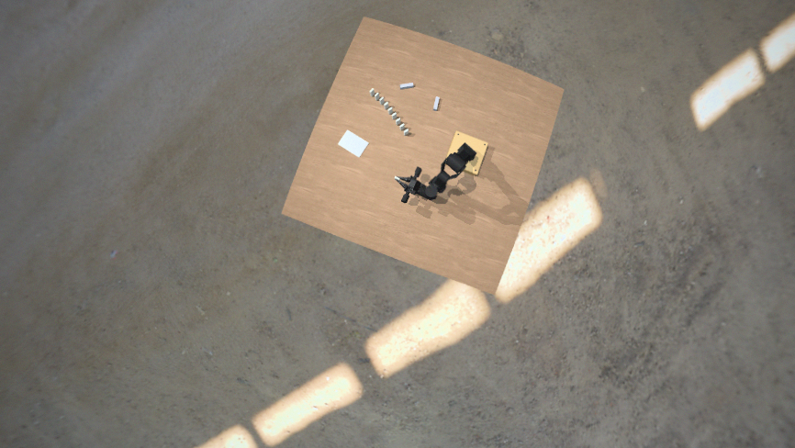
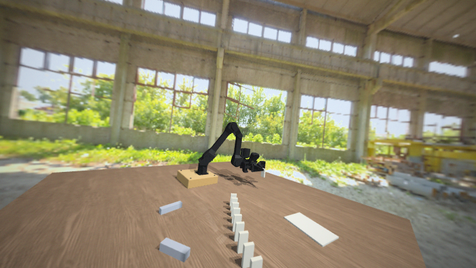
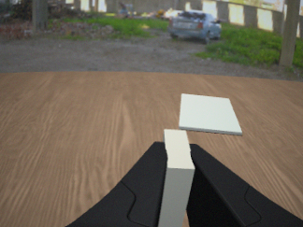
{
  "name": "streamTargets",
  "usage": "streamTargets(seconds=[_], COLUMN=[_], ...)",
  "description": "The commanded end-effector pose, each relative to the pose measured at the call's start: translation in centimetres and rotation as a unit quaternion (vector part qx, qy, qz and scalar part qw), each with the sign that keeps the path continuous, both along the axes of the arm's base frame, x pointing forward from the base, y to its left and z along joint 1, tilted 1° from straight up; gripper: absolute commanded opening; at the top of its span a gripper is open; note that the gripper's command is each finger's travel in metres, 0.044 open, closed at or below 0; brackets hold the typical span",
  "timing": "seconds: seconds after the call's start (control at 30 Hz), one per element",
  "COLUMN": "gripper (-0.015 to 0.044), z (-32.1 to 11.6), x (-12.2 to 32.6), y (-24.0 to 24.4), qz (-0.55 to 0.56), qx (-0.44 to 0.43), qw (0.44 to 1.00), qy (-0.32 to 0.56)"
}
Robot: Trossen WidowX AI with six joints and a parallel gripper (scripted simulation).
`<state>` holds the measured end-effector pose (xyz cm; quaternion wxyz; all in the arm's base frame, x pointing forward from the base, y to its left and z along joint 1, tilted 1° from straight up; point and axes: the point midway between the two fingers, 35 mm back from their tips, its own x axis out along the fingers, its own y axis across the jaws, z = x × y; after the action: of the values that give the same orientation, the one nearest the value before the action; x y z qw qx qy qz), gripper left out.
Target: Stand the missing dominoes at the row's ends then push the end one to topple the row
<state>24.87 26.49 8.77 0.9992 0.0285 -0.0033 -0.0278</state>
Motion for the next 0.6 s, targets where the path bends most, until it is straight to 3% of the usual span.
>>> streamTargets(seconds=[0.0,0.27,0.57], gripper=[0.0023,0.0023,0.0023], z=[0.0,-0.3,-3.8], x=[0.0,0.0,0.5], y=[-0.1,-0.1,0.1], qz=[-0.002,-0.002,-0.004], qx=[-0.001,-0.001,0.0], qw=[1.0,1.0,1.0], qy=[0.0,0.001,0.014])
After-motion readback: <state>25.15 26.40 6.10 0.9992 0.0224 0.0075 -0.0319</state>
